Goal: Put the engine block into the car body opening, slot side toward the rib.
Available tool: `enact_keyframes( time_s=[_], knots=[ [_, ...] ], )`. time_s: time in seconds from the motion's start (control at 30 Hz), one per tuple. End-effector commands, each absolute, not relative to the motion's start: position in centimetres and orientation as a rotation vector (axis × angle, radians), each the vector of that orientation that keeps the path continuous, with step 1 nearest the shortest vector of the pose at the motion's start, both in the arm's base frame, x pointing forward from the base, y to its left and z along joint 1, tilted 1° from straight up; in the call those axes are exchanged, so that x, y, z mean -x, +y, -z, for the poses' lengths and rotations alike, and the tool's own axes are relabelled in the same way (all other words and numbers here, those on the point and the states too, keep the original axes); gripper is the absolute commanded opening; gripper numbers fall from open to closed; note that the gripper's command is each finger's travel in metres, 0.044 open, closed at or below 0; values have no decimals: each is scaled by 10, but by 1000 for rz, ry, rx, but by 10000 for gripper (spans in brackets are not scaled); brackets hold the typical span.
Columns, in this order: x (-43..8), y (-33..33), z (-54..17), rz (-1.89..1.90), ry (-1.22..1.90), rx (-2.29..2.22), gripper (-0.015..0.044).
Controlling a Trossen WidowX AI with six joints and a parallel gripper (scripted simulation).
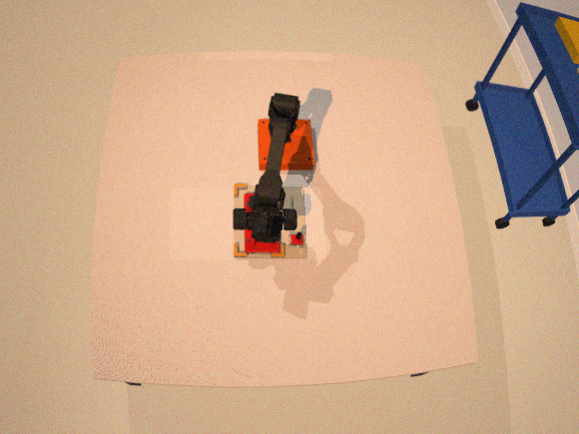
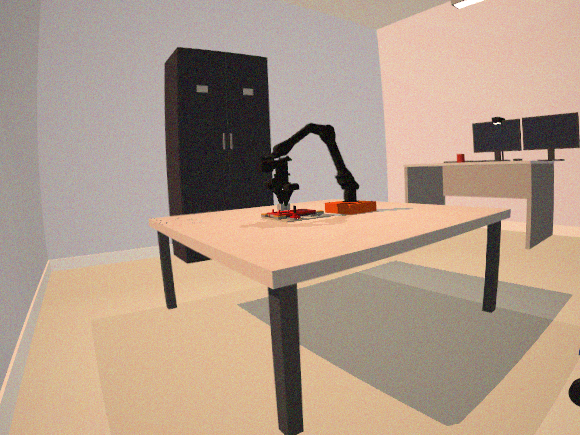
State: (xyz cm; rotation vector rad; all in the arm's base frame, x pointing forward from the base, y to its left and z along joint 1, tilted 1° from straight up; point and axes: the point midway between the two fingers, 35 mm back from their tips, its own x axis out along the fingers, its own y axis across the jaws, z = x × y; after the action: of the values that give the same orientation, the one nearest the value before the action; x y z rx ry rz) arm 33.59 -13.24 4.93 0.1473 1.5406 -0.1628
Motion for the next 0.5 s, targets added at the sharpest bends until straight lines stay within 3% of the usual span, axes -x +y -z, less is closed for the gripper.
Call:
enact_keyframes(
  time_s=[0.0, 0.47],
  knots=[
    [-335, -133, -48, 169, 1543, -150, 159],
    [-335, -133, -45, 171, 1543, -152, 159]
  ],
)
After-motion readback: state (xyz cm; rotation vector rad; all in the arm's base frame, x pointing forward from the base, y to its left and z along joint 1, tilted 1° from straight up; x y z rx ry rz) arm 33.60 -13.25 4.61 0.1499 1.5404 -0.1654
